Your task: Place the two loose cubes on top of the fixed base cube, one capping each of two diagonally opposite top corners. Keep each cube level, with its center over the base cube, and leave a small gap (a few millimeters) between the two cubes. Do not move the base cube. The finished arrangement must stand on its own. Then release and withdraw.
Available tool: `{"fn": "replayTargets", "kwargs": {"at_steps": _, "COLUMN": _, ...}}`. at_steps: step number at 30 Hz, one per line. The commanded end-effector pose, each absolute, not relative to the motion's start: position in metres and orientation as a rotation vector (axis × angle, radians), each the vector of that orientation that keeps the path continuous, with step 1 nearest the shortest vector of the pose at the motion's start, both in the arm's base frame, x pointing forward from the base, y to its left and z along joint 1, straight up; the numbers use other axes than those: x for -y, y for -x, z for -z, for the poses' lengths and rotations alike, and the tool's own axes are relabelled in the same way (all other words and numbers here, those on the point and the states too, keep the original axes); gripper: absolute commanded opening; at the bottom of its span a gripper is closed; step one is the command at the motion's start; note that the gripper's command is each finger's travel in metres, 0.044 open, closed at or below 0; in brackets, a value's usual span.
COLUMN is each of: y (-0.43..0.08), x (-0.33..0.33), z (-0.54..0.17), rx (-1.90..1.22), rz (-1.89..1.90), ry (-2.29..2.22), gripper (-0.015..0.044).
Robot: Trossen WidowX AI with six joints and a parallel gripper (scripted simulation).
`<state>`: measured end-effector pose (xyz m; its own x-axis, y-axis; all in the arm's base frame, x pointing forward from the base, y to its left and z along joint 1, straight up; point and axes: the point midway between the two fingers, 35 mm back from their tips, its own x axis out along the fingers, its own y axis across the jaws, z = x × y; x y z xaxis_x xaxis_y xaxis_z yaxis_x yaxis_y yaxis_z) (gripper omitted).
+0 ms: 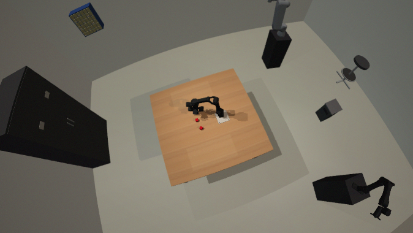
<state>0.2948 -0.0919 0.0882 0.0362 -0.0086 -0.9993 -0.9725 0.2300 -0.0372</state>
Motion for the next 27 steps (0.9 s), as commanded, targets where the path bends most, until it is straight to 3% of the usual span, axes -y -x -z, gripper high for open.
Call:
{"fn": "replayTargets", "kwargs": {"at_steps": 1, "y": -0.294, "x": 0.092, "z": -0.080, "rx": -1.297, "rz": -1.012, "ry": 1.049, "gripper": 0.0265}}
{"fn": "replayTargets", "kwargs": {"at_steps": 19, "y": -0.294, "x": 0.092, "z": -0.053, "rx": -1.297, "rz": -1.012, "ry": 1.049, "gripper": 0.0265}}
{"fn": "replayTargets", "kwargs": {"at_steps": 25, "y": -0.294, "x": 0.092, "z": -0.053, "rx": -1.297, "rz": -1.012, "ry": 1.049, "gripper": 0.0107}}
{"fn": "replayTargets", "kwargs": {"at_steps": 27, "y": -0.294, "x": 0.092, "z": -0.053, "rx": -1.297, "rz": -1.012, "ry": 1.049, "gripper": 0.0105}}
